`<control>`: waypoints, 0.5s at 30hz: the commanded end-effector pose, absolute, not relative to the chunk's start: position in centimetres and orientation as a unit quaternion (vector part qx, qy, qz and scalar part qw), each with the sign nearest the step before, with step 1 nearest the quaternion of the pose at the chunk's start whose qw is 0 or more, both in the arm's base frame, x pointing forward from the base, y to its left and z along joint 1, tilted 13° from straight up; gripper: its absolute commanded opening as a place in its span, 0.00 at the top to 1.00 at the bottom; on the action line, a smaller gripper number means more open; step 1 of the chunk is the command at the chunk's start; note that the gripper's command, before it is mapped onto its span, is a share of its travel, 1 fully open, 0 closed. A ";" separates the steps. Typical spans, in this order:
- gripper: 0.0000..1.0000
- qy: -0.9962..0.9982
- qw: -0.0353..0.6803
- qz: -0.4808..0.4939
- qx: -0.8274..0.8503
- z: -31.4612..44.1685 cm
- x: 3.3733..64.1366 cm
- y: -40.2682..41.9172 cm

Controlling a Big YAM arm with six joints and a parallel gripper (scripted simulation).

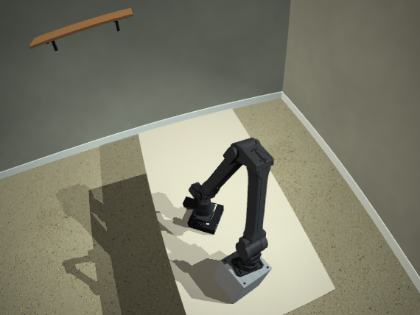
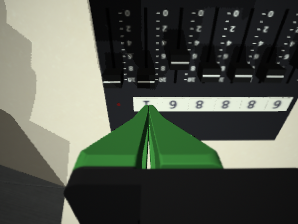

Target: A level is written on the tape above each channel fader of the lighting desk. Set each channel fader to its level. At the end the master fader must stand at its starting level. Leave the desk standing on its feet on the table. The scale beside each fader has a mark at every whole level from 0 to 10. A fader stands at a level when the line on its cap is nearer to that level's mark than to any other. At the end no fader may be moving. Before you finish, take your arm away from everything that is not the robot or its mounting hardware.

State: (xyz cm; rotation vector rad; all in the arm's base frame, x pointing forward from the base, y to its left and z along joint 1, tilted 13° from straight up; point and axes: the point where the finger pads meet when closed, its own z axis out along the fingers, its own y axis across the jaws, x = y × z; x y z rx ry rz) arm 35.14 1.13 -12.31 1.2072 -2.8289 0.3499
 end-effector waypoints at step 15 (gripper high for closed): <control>1.00 -0.913 0.005 0.119 0.391 -11.4 35.5 1.0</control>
